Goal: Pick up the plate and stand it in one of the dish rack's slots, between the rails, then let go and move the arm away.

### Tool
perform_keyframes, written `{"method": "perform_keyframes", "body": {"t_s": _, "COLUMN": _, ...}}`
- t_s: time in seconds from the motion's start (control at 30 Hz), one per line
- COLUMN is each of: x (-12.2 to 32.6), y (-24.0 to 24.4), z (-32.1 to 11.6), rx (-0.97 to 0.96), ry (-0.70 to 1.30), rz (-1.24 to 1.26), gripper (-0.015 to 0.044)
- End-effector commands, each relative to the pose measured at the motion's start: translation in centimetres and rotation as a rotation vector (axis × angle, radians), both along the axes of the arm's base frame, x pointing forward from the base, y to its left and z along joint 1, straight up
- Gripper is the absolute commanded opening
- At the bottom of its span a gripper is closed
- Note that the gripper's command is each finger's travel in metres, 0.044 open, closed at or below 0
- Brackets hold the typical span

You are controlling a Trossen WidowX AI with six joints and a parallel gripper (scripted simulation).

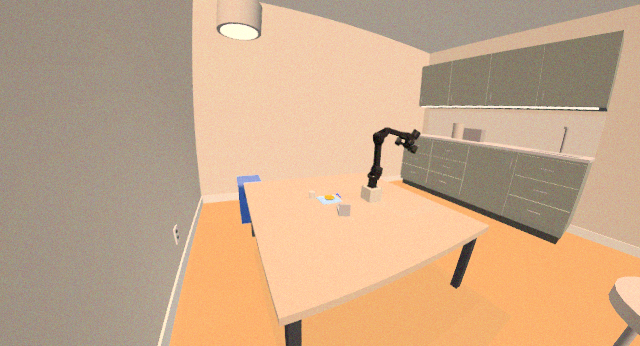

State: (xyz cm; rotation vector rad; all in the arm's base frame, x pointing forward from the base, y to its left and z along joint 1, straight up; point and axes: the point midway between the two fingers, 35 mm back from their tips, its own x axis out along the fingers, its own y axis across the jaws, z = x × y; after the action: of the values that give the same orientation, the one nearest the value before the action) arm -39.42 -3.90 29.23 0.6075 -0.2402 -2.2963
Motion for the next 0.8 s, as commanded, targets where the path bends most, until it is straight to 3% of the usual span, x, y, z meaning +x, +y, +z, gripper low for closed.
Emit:
{"method": "perform_keyframes", "body": {"t_s": 0.0, "x": 0.0, "y": 0.1, "z": 0.0, "rx": 0.0, "ry": -0.001, "rz": -0.005, "gripper": 0.04}}
{"method": "perform_keyframes", "body": {"t_s": 0.3, "x": -0.4, "y": 7.7, "z": -2.1, "rx": 0.019, "ry": -0.062, "rz": -0.235, "gripper": 0.04}}
{"method": "perform_keyframes", "body": {"t_s": 0.77, "x": 4.2, "y": 22.1, "z": -4.8, "rx": 0.036, "ry": -0.157, "rz": -0.668, "gripper": 0.04}}
